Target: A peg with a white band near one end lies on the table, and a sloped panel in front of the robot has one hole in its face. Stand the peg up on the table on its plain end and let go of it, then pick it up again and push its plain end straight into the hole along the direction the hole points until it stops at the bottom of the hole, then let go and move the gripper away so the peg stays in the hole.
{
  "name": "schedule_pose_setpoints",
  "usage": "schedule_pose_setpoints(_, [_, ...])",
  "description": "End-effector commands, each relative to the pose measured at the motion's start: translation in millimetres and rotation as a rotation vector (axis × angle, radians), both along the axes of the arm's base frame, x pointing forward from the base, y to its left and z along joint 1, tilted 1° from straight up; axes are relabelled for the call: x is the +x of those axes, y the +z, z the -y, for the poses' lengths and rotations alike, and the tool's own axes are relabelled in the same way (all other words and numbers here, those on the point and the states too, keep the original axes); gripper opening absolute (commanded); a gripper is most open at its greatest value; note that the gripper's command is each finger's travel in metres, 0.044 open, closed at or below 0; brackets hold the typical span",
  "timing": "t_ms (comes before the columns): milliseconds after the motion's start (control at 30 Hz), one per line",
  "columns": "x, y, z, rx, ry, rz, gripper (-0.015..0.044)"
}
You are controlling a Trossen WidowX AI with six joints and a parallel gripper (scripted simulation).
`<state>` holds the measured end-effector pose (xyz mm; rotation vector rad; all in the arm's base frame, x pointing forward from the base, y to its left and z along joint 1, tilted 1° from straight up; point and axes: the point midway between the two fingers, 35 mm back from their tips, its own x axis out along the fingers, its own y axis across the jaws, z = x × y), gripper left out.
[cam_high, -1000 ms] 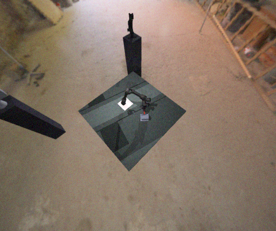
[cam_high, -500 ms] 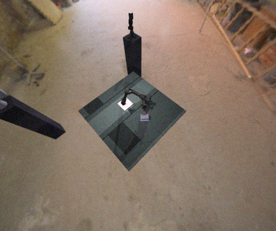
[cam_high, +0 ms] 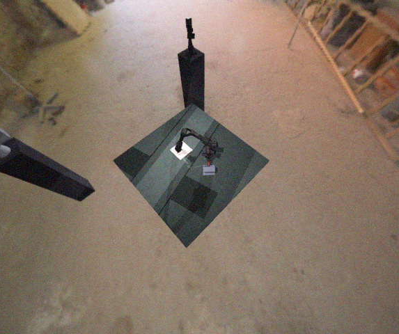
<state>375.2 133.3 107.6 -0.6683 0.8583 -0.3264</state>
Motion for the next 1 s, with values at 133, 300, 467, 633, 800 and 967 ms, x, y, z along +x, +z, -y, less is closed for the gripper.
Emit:
schedule_pose_setpoints(133, [1.7, -4.1, 1.8, -0.002, 0.004, -0.006, 0.0])
schedule_pose_setpoints(300, [3.4, -5.9, 3.3, -0.002, 0.004, -0.006, 0.0])
schedule_pose_setpoints(467, [5.4, -7.7, 4.9, -0.003, 0.004, -0.006, 0.0])
schedule_pose_setpoints(633, [7.4, -9.6, 6.6, -0.003, 0.004, -0.006, 0.0])
schedule_pose_setpoints(800, [9.4, -11.5, 8.3, -0.003, 0.004, -0.005, 0.0])
schedule_pose_setpoints(967, [11.5, -13.4, 10.0, -0.003, 0.004, -0.005, 0.0])
